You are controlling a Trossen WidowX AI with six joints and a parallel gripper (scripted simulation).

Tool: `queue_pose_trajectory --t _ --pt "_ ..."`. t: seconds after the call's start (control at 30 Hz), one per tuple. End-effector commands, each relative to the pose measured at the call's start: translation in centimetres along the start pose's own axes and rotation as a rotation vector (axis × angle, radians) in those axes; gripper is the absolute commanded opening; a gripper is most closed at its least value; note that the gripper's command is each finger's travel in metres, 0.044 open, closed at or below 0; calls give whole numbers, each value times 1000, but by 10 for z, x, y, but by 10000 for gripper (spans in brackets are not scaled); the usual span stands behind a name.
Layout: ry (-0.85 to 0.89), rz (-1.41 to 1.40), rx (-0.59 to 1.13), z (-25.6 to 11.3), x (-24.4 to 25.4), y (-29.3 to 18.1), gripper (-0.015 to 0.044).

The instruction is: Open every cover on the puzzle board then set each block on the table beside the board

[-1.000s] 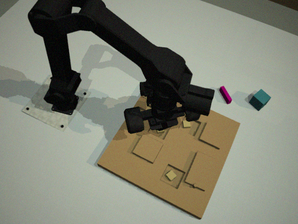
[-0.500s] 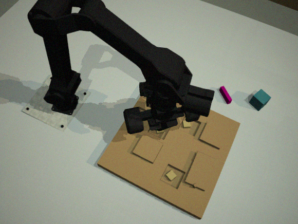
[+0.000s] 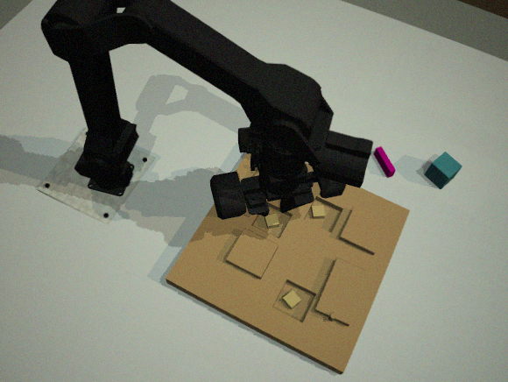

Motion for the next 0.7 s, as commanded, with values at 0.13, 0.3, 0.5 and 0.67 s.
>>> queue_pose_trajectory --t 0.13,0.3,0.5,0.67 --pt "-9 3 4 -34 1 1 144" --pt "-9 3 4 -32 0 1 144" --pt "-9 3 4 -20 0 1 144" --pt "-9 3 4 -8 0 1 144"
Point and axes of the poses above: the point midway between the two fingers, 35 mm back from their tips, its own z axis out along the fingers, its own x axis across the jaws, y = z × x, the point moved 2 cm from there along -z, back along the fingers, and after that the axes turned 11 degrees about z, right-handed, at the moved point
